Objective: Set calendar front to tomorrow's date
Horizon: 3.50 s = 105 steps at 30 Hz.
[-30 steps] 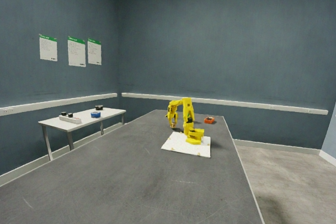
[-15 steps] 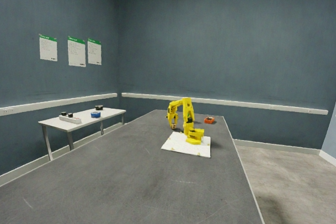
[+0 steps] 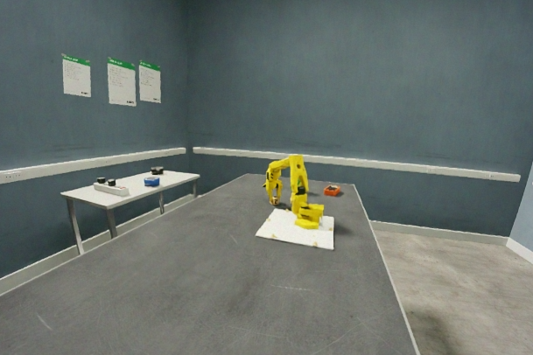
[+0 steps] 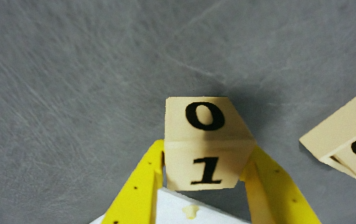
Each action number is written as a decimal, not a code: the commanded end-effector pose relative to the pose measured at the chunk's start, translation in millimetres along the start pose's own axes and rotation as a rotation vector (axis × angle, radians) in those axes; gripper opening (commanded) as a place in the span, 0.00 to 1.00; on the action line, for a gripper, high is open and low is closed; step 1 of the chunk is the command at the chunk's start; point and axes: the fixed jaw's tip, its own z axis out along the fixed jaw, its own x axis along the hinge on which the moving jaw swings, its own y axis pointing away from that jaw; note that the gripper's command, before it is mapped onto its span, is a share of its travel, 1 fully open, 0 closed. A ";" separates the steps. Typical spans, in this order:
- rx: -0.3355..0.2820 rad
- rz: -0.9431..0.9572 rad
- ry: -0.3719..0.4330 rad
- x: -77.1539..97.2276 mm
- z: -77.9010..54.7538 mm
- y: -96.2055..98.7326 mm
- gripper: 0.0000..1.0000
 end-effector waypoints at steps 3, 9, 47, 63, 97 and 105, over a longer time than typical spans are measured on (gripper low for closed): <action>0.000 0.004 0.021 3.9 4.5 1.4 0.00; 0.000 0.004 0.021 3.9 4.5 1.4 0.06; 0.000 0.004 0.021 3.9 4.5 1.4 0.35; 0.000 0.004 0.021 2.0 -4.9 1.4 0.36; 0.000 0.004 0.021 2.3 -55.3 1.4 0.36; 0.000 0.004 0.021 2.3 -55.3 1.4 0.36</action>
